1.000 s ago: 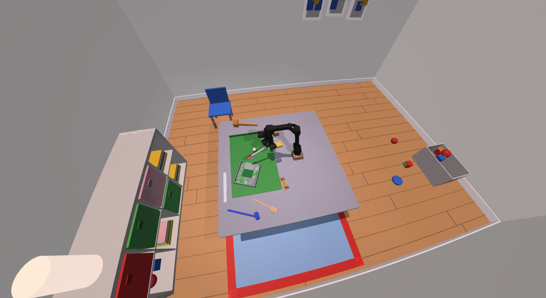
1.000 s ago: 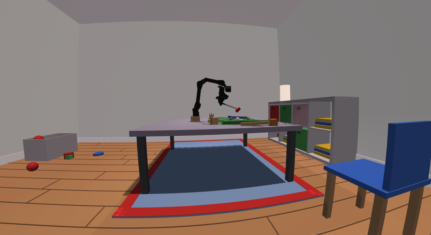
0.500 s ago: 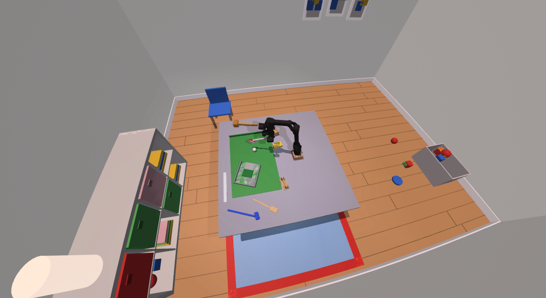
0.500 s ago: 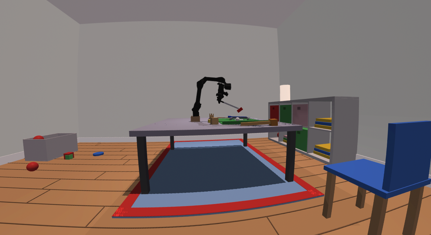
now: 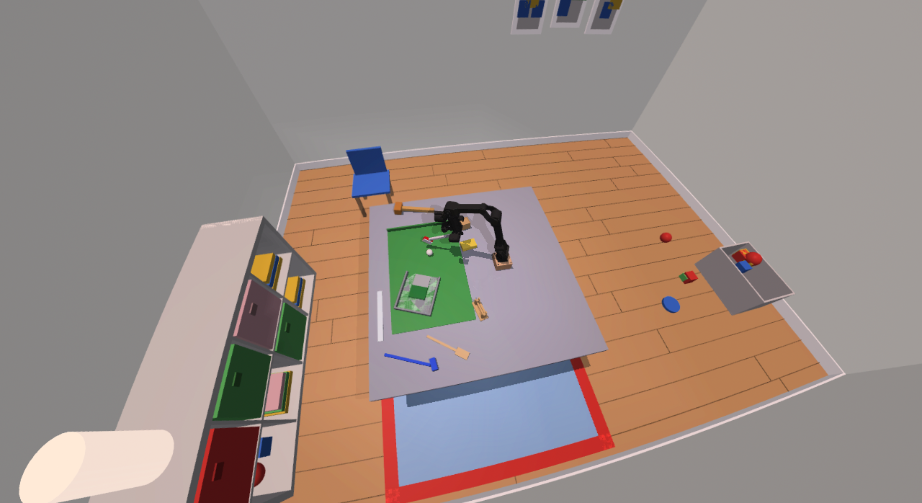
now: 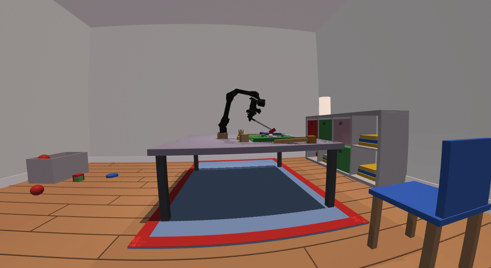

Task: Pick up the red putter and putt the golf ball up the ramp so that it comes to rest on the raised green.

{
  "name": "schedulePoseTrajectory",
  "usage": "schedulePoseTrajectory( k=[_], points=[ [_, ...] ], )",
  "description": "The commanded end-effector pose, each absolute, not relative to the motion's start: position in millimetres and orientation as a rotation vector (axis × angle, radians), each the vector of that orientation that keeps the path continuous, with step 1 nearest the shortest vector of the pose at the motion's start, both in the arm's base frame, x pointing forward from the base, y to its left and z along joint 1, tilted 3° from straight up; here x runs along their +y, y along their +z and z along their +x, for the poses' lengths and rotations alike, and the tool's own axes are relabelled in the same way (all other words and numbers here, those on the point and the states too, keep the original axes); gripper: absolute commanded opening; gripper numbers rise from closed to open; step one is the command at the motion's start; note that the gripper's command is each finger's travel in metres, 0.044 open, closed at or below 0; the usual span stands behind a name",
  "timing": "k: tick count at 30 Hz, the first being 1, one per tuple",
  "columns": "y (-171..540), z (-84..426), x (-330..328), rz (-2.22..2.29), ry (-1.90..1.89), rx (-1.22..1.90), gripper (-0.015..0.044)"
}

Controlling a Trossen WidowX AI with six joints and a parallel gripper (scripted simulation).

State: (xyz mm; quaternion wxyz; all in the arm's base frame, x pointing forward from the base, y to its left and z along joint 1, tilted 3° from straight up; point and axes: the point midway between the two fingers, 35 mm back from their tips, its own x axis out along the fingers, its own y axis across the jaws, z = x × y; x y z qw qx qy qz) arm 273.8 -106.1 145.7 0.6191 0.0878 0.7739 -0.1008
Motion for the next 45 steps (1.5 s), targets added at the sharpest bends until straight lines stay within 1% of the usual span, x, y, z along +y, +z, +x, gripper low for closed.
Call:
schedulePoseTrajectory(
  k=[1, 22, 34, 45],
  points=[
    [136.7, 274.2, -106.8, 0.222, -0.244, 1.800, 0.0000],
    [107.8, 274.4, -108.2, 0.222, -0.244, 1.800, 0.0000],
    [110.2, 274.1, -108.1, 0.219, -0.242, 1.803, 0.0000],
    [108.2, 266.0, -137.2, 0.220, -0.246, 1.800, 0.0000]
  ],
)
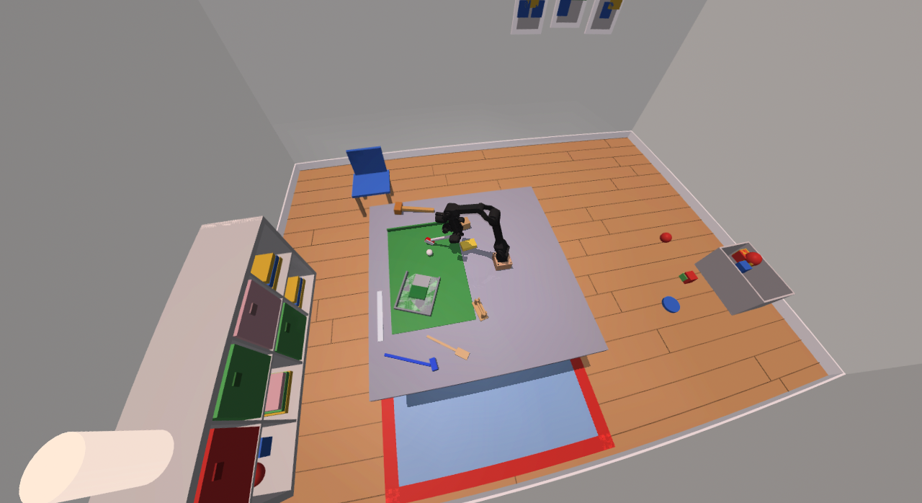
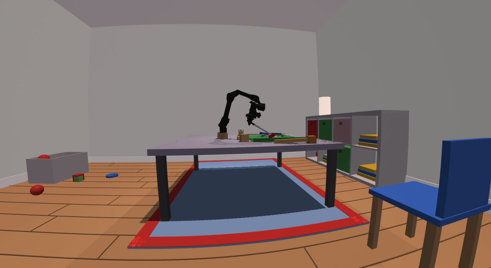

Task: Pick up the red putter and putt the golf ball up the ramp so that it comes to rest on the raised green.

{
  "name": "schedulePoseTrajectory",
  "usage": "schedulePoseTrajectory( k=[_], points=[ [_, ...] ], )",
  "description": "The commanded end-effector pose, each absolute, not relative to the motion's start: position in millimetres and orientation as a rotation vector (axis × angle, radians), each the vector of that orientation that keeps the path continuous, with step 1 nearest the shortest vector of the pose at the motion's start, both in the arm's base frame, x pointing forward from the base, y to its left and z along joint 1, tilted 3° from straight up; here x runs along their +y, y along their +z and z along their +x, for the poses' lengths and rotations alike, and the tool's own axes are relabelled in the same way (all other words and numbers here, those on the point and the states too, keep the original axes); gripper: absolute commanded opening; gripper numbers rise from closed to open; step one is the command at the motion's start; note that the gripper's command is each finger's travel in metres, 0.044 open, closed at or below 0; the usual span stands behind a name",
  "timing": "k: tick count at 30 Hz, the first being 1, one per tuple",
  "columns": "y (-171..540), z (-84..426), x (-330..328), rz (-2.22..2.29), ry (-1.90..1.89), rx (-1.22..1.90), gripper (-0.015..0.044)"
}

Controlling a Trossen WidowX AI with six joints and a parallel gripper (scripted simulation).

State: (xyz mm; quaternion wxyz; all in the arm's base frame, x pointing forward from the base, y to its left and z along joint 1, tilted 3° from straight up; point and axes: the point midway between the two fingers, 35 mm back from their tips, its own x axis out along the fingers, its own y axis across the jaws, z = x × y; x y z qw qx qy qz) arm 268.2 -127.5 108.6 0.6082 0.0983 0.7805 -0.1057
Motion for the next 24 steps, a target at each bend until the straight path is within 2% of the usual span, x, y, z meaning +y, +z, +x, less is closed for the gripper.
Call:
schedulePoseTrajectory(
  k=[1, 8, 17, 24],
  points=[
    [108.2, 266.0, -137.2, 0.220, -0.246, 1.800, 0.0000],
    [107.9, 270.7, -124.9, 0.231, -0.249, 1.801, 0.0000],
    [102.6, 304.1, -6.7, 0.228, -0.236, 1.799, 0.0000],
    [105.8, 304.4, -4.1, 0.229, -0.235, 1.795, 0.0000]
  ],
)
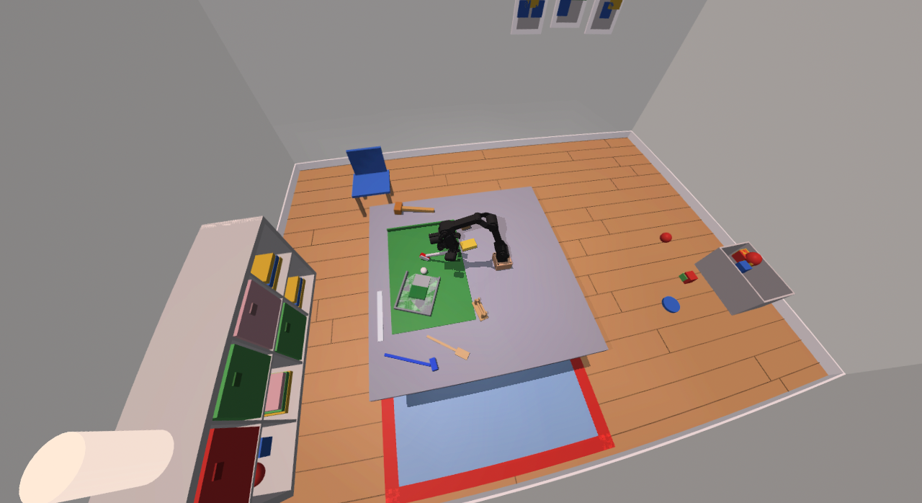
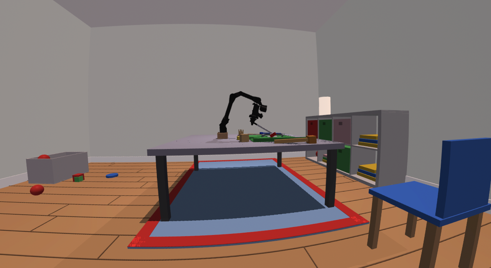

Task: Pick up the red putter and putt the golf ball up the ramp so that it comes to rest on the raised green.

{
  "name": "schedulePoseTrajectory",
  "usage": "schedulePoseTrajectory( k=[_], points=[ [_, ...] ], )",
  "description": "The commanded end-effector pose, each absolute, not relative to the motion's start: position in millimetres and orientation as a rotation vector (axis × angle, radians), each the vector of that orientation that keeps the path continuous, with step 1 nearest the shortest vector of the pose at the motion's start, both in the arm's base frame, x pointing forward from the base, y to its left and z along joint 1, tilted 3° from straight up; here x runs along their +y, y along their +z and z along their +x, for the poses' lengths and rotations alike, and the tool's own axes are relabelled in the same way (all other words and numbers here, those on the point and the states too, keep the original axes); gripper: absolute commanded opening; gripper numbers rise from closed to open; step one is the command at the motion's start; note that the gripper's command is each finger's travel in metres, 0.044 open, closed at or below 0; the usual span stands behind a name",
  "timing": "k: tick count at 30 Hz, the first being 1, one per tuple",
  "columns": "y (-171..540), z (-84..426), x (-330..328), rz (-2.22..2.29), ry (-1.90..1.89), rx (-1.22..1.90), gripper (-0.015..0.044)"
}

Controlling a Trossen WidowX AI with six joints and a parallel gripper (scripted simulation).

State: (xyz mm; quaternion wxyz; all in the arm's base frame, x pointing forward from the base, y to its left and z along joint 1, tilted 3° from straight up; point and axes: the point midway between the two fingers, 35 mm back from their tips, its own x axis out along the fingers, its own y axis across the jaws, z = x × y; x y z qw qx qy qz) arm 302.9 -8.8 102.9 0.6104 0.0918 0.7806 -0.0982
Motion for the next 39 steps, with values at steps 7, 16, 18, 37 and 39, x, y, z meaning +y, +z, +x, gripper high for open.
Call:
schedulePoseTrajectory(
  k=[7, 16, 18, 37, 39],
  points=[
    [145.0, 303.7, -2.6, 0.235, -0.232, 1.748, 0.0000],
    [154.0, 302.6, -3.3, 0.230, -0.230, 1.734, 0.0000],
    [154.0, 302.6, -3.3, 0.230, -0.230, 1.734, 0.0000],
    [154.0, 302.6, -3.3, 0.230, -0.230, 1.734, 0.0000],
    [154.0, 302.6, -3.3, 0.230, -0.230, 1.734, 0.0000]
  ],
)
